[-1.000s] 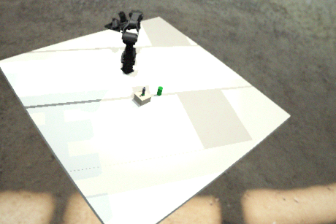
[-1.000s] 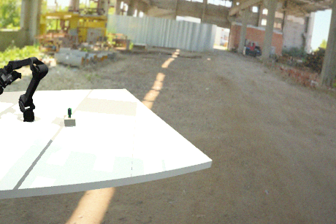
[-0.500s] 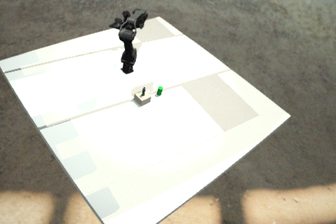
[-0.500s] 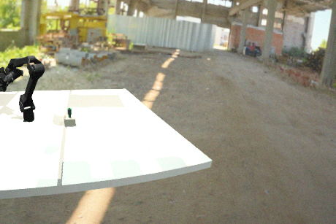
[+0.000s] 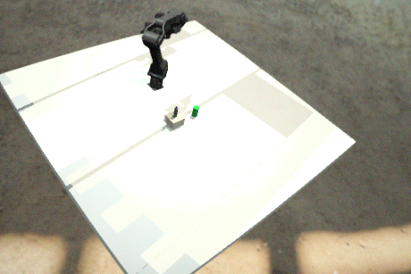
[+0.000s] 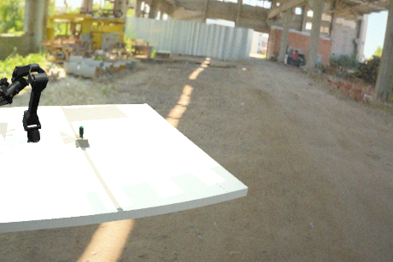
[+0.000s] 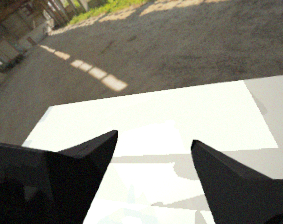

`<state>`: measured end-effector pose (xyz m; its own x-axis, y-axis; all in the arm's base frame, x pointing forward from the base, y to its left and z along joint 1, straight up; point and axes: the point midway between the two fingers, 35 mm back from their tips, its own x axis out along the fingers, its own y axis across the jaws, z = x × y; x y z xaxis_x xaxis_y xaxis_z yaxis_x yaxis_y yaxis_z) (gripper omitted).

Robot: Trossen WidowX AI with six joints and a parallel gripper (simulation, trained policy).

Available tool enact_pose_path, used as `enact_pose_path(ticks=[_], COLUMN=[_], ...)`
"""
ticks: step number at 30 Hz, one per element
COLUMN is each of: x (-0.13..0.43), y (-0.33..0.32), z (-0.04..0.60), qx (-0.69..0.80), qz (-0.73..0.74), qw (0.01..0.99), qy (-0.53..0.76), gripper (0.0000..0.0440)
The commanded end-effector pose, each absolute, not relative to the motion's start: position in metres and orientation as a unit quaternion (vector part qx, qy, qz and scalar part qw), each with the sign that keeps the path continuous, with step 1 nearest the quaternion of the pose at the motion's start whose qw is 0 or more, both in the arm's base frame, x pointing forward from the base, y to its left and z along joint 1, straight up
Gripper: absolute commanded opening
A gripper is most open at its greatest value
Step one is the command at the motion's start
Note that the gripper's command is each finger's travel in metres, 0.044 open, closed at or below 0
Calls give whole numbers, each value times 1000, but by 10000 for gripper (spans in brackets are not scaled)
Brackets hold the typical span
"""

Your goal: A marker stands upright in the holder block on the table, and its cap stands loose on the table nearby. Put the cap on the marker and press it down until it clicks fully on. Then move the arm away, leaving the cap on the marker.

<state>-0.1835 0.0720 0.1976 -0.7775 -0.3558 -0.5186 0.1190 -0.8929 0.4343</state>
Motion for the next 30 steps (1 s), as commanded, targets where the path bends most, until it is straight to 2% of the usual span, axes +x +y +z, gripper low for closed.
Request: enact_pose_path(ticks=[1,30], x=[-180,-136], y=[80,147], z=[197,188], qx=[315,373], qz=[-924,-915], qw=[115,-6], qy=[-184,-154], gripper=[314,317])
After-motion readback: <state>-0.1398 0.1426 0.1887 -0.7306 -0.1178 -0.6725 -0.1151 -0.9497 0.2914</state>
